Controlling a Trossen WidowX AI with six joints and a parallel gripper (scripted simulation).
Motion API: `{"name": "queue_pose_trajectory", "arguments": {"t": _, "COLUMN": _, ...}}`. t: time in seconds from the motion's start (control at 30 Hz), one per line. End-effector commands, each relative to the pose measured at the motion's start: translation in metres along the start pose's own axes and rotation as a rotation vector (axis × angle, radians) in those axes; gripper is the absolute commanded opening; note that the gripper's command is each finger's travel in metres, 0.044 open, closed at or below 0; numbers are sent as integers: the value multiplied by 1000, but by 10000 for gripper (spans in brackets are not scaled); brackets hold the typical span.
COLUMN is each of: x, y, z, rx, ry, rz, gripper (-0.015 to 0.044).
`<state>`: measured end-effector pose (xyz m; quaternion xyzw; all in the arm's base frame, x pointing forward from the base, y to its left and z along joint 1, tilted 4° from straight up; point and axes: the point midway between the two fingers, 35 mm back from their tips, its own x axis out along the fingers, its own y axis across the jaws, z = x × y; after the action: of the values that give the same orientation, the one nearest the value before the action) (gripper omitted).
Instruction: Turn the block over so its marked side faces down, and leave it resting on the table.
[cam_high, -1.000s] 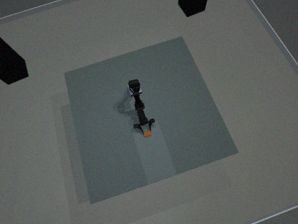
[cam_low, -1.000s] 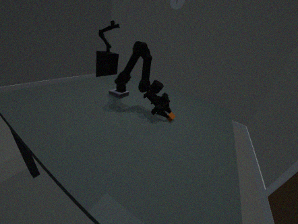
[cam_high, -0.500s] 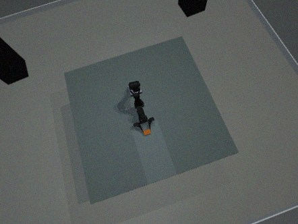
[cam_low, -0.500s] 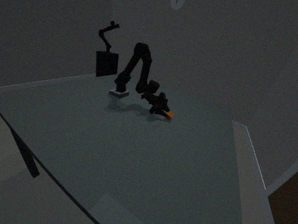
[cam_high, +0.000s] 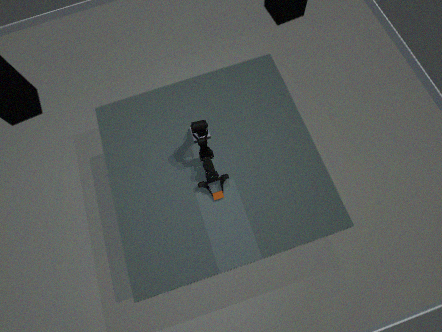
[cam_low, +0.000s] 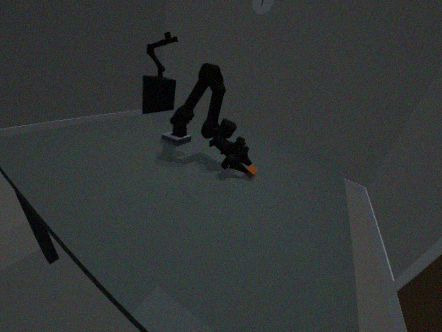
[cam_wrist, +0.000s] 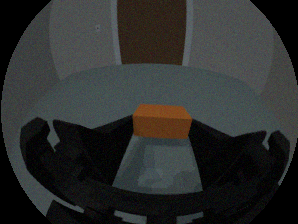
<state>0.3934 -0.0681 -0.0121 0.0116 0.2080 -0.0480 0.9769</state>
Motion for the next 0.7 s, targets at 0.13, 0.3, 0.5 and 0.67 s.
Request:
{"name": "queue_pose_trajectory", "arguments": {"t": 0.13, "x": -1, "y": 0, "z": 0, "rx": 6, "ry": 0, "rz": 3, "gripper": 341}}
{"name": "queue_pose_trajectory", "arguments": {"t": 0.3, "x": -1, "y": 0, "z": 0, "rx": 6, "ry": 0, "rz": 3, "gripper": 440}}
{"name": "queue_pose_trajectory", "arguments": {"t": 0.5, "x": -1, "y": 0, "z": 0, "rx": 6, "ry": 0, "rz": 3, "gripper": 440}}
{"name": "queue_pose_trajectory", "arguments": {"t": 0.67, "x": -1, "y": 0, "z": 0, "rx": 6, "ry": 0, "rz": 3, "gripper": 440}}
